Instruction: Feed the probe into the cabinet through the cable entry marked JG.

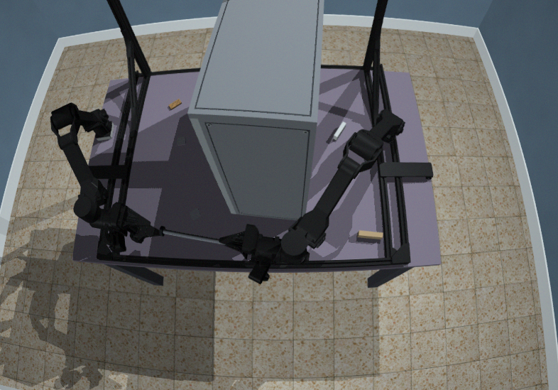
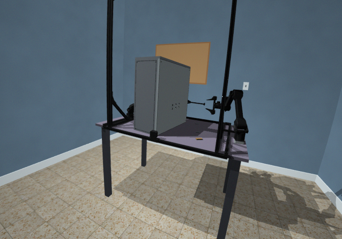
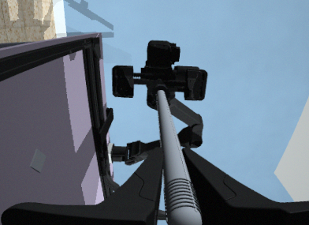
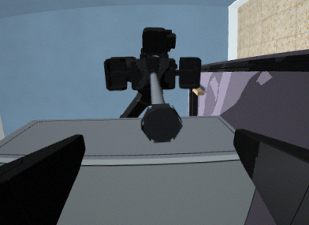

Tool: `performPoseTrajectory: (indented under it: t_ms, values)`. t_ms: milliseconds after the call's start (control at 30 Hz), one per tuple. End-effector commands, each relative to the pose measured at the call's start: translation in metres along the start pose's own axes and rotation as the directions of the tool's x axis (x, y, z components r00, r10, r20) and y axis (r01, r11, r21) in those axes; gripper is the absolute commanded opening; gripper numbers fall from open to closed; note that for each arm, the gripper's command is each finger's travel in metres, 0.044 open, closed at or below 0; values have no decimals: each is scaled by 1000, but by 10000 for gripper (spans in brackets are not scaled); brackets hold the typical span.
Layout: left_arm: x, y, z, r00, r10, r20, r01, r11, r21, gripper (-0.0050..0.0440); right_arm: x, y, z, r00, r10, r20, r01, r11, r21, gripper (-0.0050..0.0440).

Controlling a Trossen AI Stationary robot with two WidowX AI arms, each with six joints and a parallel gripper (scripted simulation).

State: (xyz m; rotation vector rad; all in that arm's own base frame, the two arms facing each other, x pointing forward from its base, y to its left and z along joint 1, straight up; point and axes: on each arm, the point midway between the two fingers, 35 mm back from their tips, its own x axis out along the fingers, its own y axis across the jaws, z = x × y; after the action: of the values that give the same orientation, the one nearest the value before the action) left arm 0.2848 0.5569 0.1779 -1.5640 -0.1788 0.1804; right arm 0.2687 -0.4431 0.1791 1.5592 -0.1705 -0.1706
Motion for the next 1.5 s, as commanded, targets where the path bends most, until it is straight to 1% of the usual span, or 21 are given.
performPoseTrajectory:
  t_ms: [0,1267,1433,1467]
  values:
    - [0,-1,1,1000,-1,5,1,1000,1,0,8,-2,2,1000,0,1,0,1000,5,440]
    - [0,-1,1,1000,-1,5,1,1000,1,0,51,-2,2,1000,-1,17,0,1000,5,440]
    - [0,-1,1,1000,-1,5,1,1000,1,0,53,-2,2,1000,-1,18,0,1000,5,440]
    - [0,-1,1,1000,-1,5,1,1000,1,0,53,-2,2,1000,-1,18,0,1000,5,416]
